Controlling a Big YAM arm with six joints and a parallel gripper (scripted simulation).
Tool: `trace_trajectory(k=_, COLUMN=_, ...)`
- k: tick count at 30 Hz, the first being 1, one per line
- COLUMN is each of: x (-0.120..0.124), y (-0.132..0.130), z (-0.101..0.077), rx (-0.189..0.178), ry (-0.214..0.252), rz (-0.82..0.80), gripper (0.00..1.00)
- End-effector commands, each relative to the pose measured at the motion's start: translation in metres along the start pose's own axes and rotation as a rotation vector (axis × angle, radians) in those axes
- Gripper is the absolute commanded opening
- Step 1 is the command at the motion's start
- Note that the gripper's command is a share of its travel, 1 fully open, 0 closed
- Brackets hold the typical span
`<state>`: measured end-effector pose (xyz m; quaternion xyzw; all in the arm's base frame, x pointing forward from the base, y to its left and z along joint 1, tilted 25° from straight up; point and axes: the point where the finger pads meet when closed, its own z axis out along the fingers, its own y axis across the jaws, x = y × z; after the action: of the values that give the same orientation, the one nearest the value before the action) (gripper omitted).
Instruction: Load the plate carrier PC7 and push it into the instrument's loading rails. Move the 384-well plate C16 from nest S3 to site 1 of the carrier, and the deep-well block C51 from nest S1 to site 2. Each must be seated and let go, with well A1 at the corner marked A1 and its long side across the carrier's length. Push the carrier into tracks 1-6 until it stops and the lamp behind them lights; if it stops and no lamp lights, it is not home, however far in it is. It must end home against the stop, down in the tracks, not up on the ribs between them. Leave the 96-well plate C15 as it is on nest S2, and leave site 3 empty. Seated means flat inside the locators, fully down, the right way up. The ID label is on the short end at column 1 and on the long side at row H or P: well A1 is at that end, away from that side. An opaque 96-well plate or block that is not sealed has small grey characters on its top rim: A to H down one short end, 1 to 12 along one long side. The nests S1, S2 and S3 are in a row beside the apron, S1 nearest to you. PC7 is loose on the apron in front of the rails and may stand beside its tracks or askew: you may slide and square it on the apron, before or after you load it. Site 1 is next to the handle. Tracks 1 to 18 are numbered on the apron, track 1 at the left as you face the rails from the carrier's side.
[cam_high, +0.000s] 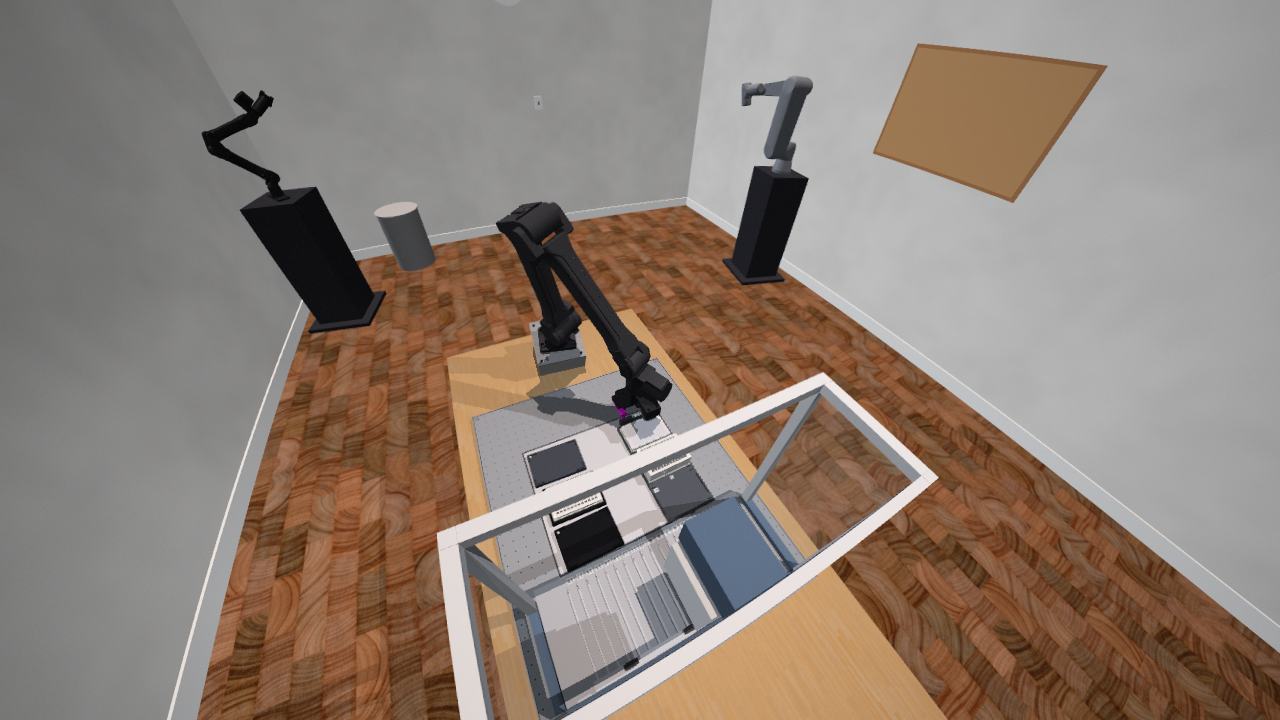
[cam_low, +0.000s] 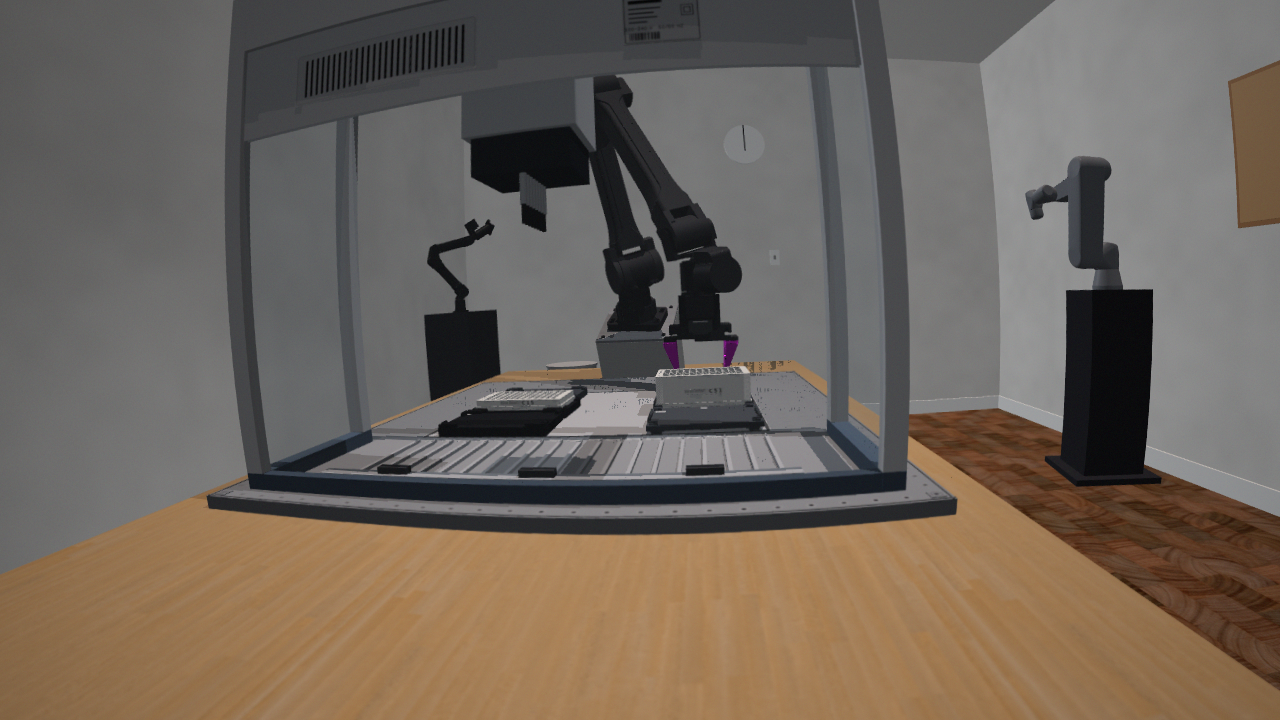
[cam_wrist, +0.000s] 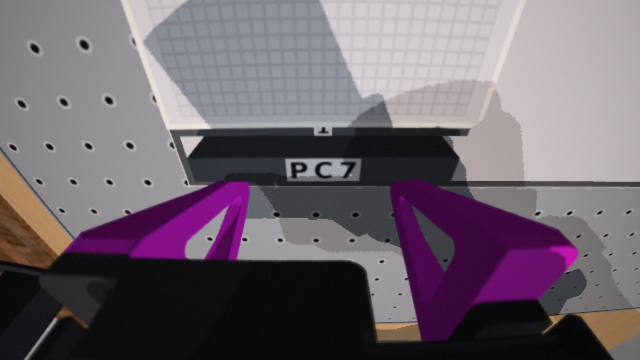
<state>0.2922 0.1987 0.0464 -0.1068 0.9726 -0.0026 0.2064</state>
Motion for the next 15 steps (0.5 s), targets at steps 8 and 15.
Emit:
trace_trajectory(k=8, x=-0.0441, y=0.0033, z=-0.0072, rx=-0.009, ry=-0.063, rz=0.024, gripper=0.80)
trace_trajectory(k=15, x=-0.0464, y=0.0032, z=-0.0074, rx=-0.010, ry=-0.064, rz=0.026, gripper=0.80)
